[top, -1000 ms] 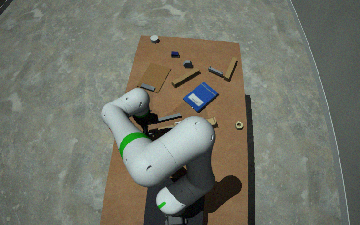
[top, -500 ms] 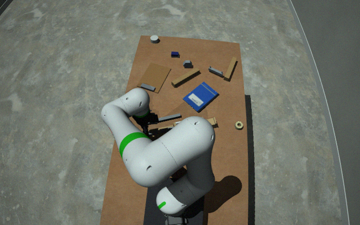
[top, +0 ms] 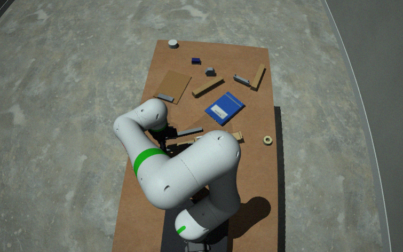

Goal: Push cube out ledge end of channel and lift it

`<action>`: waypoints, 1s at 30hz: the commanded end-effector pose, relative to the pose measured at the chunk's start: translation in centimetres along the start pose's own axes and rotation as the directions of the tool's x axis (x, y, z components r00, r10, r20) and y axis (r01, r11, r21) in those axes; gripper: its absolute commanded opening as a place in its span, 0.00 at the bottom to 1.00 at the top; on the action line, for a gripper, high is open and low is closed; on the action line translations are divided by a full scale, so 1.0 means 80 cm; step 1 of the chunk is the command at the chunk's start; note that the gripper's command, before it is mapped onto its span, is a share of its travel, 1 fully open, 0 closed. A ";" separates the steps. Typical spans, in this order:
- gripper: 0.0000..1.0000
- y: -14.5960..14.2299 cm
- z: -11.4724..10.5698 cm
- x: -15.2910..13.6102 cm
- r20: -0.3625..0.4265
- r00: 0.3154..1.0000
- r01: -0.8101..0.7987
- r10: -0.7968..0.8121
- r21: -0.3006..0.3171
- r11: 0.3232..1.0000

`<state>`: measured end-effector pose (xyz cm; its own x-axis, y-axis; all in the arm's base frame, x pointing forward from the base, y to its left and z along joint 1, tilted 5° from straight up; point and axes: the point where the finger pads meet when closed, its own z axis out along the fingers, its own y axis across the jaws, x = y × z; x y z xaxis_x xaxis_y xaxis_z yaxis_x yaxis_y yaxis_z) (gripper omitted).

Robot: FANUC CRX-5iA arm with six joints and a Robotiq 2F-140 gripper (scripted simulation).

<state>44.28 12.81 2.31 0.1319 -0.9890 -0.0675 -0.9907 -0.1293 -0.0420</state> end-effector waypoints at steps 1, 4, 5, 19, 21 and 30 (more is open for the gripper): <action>0.10 -0.001 -0.001 0.000 0.000 1.000 0.000 0.000 0.002 1.000; 0.10 -0.001 -0.001 0.001 0.000 1.000 0.000 0.000 0.002 1.000; 0.10 -0.001 -0.001 0.001 0.000 1.000 0.000 0.000 0.002 1.000; 0.10 -0.001 -0.001 0.015 0.000 1.000 0.000 0.000 0.002 1.000; 0.10 -0.001 -0.001 0.019 0.000 1.000 0.000 0.000 0.002 1.000; 0.10 -0.001 -0.001 0.040 0.000 1.000 0.000 0.000 0.002 1.000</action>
<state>44.70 9.83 2.11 0.1318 -0.9890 -0.0674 -0.9907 -0.1292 -0.0421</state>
